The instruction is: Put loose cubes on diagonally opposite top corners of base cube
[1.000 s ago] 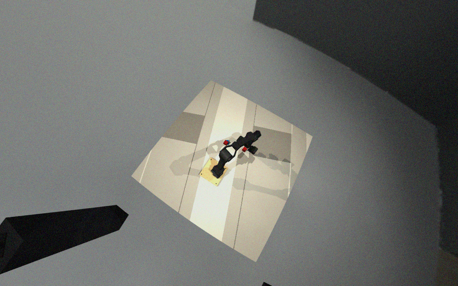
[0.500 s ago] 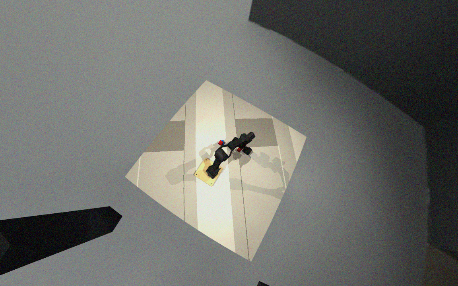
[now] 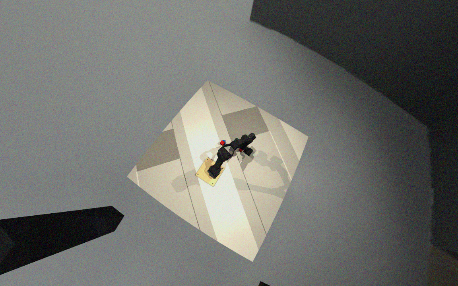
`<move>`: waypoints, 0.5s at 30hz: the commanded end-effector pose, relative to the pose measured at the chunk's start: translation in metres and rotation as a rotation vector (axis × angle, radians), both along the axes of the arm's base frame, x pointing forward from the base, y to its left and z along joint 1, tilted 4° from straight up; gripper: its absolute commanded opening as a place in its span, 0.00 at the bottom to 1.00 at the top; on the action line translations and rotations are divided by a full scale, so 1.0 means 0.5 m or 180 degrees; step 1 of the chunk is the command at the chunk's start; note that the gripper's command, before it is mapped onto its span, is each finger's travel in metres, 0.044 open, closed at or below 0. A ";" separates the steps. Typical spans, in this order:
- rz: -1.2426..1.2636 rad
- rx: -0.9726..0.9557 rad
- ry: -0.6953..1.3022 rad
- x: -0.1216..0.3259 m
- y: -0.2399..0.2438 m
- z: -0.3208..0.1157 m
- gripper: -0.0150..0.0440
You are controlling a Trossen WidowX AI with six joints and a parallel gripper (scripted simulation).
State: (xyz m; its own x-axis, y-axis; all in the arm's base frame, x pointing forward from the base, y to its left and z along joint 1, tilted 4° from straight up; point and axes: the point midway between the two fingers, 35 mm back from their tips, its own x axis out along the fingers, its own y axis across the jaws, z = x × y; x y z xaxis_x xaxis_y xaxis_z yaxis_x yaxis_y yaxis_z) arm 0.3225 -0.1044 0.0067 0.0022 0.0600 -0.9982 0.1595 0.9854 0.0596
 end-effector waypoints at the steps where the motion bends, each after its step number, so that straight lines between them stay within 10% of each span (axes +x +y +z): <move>1: -0.0017 0.0000 0.0021 -0.001 0.000 -0.009 0.66; 6: -0.0017 0.0000 0.0021 -0.001 0.000 -0.009 0.44; 15: -0.0017 0.0000 0.0020 0.003 -0.003 0.018 0.43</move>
State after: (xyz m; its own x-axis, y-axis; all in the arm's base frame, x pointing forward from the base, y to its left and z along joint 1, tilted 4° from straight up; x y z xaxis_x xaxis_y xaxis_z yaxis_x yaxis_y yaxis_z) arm 0.3206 -0.1038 0.0065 -0.0161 0.0664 -0.9977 0.1610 0.9849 0.0629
